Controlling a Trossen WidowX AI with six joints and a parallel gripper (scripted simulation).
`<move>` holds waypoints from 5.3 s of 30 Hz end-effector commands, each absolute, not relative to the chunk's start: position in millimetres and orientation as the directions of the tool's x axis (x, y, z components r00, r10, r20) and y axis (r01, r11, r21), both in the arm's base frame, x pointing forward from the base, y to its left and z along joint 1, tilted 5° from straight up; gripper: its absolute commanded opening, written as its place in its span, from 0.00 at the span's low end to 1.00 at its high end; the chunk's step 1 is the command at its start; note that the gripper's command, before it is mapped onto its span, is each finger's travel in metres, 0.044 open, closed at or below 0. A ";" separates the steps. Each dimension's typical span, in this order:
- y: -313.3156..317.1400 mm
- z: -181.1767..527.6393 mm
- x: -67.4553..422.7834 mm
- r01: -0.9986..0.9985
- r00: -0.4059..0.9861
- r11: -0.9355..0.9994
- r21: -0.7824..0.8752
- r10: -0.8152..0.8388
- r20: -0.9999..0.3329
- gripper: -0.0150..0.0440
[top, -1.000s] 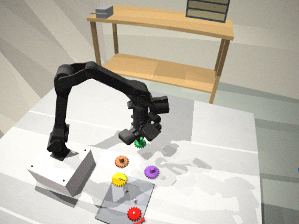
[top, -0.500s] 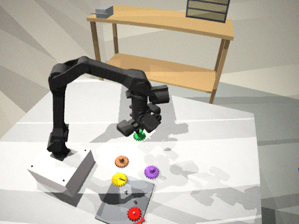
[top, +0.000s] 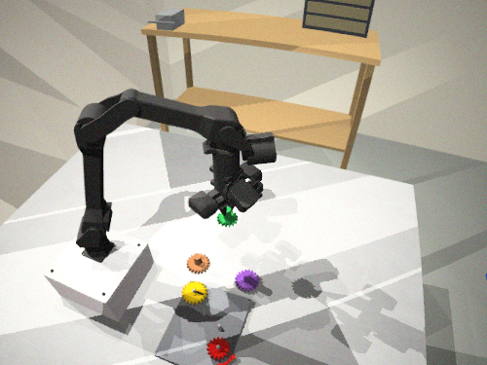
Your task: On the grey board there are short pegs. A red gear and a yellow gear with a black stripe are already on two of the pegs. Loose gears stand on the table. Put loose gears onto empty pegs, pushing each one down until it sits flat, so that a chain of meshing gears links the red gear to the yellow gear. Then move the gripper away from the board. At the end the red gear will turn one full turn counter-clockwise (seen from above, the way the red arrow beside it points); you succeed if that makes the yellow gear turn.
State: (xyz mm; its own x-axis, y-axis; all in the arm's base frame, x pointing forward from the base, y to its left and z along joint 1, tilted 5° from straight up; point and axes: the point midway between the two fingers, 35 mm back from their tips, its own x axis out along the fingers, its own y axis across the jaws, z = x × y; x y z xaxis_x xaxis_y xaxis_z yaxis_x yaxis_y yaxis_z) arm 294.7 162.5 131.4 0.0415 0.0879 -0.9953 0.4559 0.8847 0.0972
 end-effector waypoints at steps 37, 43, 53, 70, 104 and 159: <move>72.1 88.9 340.7 0.460 0.041 0.883 0.088 0.078 -0.996 0.25; 57.2 82.3 345.2 0.460 0.042 0.884 0.087 0.077 -0.996 0.25; 32.0 71.2 351.0 0.459 0.042 0.884 0.086 0.075 -0.996 0.25; -10.3 52.7 355.4 0.455 0.043 0.887 0.086 0.075 -0.996 0.25; -58.2 37.4 353.9 0.454 0.045 0.887 0.086 0.074 -0.996 0.25; -54.7 -10.1 356.4 0.533 0.045 0.841 0.087 0.074 -0.996 0.25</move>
